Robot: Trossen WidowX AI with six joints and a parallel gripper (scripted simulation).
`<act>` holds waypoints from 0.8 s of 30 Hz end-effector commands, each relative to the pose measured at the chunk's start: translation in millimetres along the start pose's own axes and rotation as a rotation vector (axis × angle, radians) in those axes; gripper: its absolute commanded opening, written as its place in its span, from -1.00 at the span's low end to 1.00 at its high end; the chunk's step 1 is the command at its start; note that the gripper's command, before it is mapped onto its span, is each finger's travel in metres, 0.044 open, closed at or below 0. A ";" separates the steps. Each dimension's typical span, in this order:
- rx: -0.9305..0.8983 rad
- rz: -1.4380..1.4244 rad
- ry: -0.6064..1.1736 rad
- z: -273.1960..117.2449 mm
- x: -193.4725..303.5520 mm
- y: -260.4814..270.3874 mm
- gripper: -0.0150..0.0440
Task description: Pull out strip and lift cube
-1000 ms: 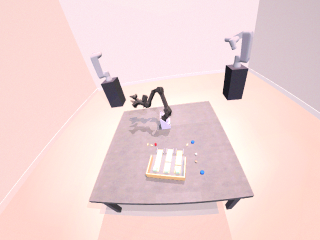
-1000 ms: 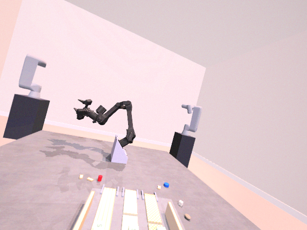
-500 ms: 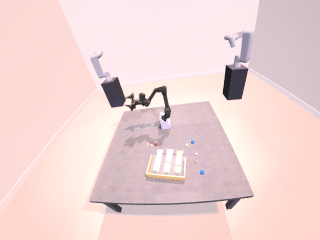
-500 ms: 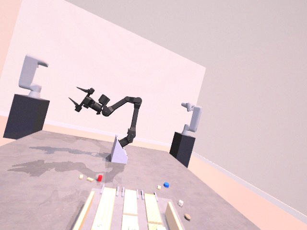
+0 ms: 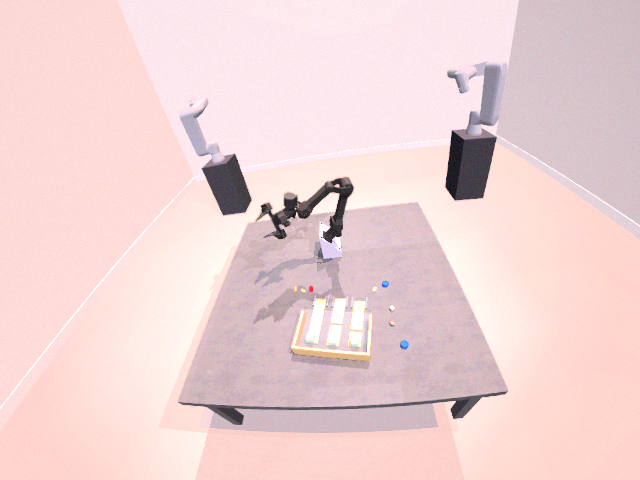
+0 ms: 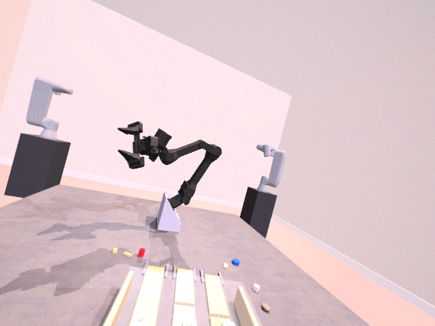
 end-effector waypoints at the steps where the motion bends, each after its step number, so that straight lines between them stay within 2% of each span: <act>1: -0.196 0.178 -0.060 4.9 -45.4 44.0 0.86; 10: -0.609 0.520 -0.013 -11.6 -111.0 138.8 0.86; 18: -0.960 0.785 0.204 -54.9 -147.1 218.2 0.86; 24: -1.011 0.822 0.254 -63.8 -150.8 229.6 0.86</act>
Point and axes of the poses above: the point midway between the two fingers, 35 mm back from their tips, its own z axis out along the fingers, its own y axis across the jaws, x = y × z, the point moved 7 cm from there along -z, back along the fingers, and after that the axes turned 7 degrees about z, right-handed, at the moved point
